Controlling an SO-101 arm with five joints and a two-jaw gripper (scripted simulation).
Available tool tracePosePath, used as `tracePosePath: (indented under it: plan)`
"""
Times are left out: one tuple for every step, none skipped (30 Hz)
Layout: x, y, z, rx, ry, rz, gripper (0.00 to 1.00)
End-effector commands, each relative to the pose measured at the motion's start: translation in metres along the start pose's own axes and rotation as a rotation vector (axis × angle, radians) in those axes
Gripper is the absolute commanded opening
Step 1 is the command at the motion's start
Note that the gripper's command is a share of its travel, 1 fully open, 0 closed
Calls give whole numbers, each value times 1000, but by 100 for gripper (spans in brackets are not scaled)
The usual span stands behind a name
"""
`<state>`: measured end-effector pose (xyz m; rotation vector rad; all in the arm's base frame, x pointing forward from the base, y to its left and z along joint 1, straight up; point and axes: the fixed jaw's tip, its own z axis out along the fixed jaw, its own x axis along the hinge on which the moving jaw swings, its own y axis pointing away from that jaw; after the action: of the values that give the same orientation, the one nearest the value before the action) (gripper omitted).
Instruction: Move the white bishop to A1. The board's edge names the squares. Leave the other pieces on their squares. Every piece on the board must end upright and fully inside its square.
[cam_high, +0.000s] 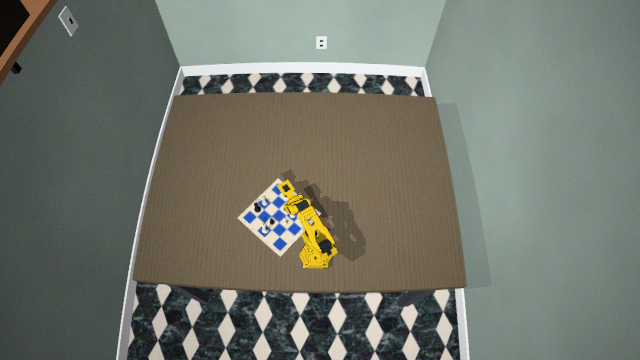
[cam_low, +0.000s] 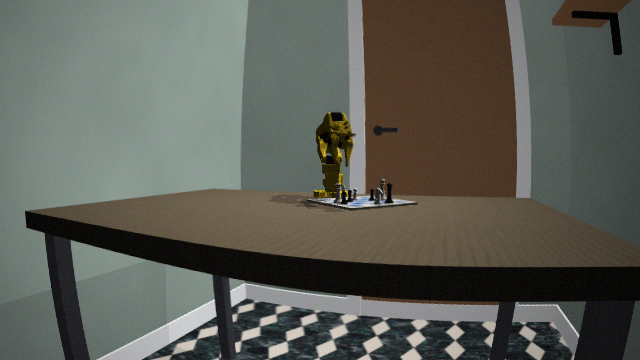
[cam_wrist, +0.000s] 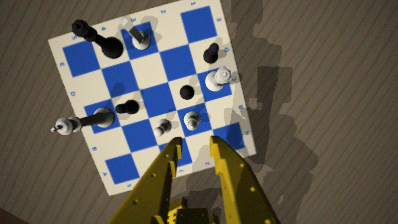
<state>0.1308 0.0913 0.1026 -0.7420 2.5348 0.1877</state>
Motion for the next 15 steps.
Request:
tracePosePath:
  plan:
    - [1,3,1,-9,-27,-3,10]
    - [1,3,1,-9,-27,-3,10]
    - [1,3,1,-9,-27,-3,10]
    - [1,3,1,-9,-27,-3,10]
    - [1,3,1,-9,-27,-3,10]
    - [1,3,1,-9,-27,-3,10]
    - [1,3,1,-9,-27,-3,10]
    - [1,3,1,-9,-27,-4,10]
    - [2,3,1,-10,-27,-4,10]
    - [3,3,2,-11,-27,-6,10]
    - [3,3,2,-12,-27,-7,10]
    - [4,4,3,-13,-27,-9,10]
    - [5,4,4,-13,-27,-10,10]
    - [6,4,4,-14,-27,-11,10]
    - [6,4,4,-14,-27,-12,10]
